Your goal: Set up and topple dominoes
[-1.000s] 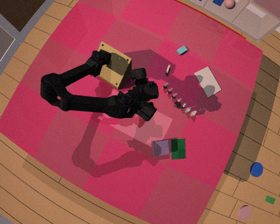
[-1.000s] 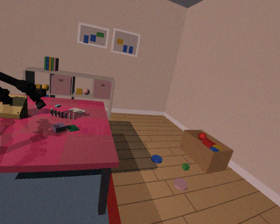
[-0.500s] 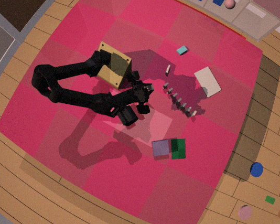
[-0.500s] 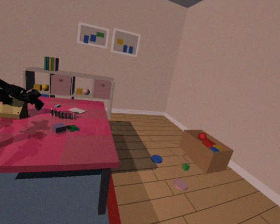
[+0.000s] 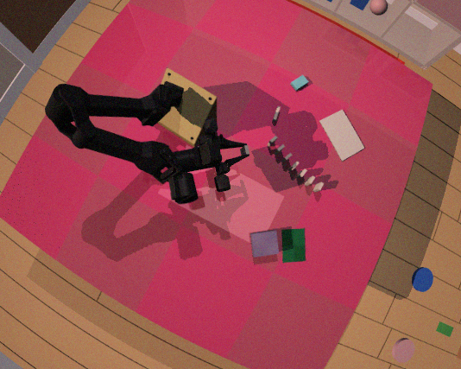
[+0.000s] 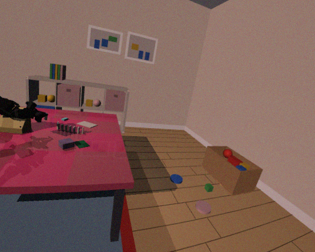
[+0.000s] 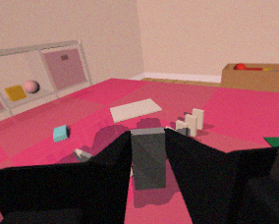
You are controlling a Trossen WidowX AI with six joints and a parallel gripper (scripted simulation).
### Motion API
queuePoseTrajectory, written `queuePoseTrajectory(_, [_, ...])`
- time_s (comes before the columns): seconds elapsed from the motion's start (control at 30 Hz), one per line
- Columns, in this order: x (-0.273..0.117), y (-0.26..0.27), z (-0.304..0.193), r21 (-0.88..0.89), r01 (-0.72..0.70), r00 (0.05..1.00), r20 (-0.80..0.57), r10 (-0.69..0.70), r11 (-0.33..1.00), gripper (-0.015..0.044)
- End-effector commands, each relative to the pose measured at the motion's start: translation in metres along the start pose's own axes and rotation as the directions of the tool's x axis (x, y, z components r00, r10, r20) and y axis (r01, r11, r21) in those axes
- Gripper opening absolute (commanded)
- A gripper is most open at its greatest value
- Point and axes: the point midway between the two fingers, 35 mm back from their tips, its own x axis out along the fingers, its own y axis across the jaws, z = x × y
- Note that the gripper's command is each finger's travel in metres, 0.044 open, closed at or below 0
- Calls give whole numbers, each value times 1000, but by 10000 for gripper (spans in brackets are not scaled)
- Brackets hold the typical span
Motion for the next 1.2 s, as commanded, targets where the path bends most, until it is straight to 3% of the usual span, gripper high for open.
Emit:
queuePoseTrajectory(0.0, [-6,0,2,-63,46,998,53,-43,997,107])
queuePoseTrajectory(0.67, [-6,0,1,-63,46,998,53,-43,997,107])
queuePoseTrajectory(1.17, [4,-8,-32,-66,35,999,41,-32,997,107])
